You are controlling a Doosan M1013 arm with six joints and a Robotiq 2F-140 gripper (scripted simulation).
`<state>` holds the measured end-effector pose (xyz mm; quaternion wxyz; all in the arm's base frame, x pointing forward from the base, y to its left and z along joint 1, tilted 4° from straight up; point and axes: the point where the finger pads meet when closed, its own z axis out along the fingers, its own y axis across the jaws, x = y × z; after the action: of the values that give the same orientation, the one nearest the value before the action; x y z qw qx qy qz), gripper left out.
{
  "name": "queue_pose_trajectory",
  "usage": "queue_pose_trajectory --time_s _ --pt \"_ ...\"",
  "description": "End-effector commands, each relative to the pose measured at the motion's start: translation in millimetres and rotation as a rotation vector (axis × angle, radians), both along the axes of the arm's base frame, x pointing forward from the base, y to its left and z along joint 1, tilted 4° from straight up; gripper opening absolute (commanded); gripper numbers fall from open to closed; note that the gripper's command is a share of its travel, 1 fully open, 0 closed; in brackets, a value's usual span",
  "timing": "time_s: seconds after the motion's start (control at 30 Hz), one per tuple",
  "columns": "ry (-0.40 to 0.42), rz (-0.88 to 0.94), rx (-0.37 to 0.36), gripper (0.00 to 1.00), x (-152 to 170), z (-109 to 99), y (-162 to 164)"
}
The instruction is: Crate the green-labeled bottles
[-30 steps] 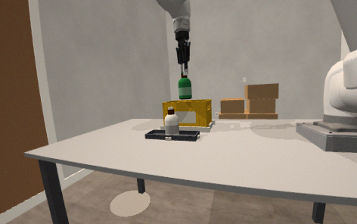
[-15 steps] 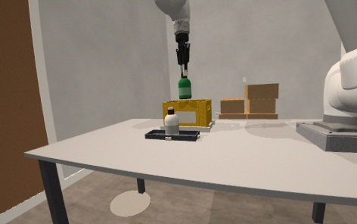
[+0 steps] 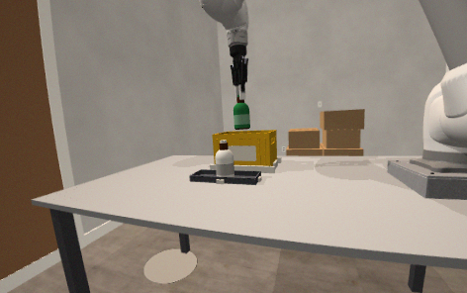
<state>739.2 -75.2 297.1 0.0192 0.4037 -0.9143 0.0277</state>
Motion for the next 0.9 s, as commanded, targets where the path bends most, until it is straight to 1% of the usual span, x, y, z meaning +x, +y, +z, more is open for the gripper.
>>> queue_pose_trajectory --time_s 0.0,0.87 --pt "0.004 0.004 0.004 0.00 1.5 -1.5 -3.4" --pt "0.004 0.004 0.004 0.00 5.0 -1.0 -12.5"
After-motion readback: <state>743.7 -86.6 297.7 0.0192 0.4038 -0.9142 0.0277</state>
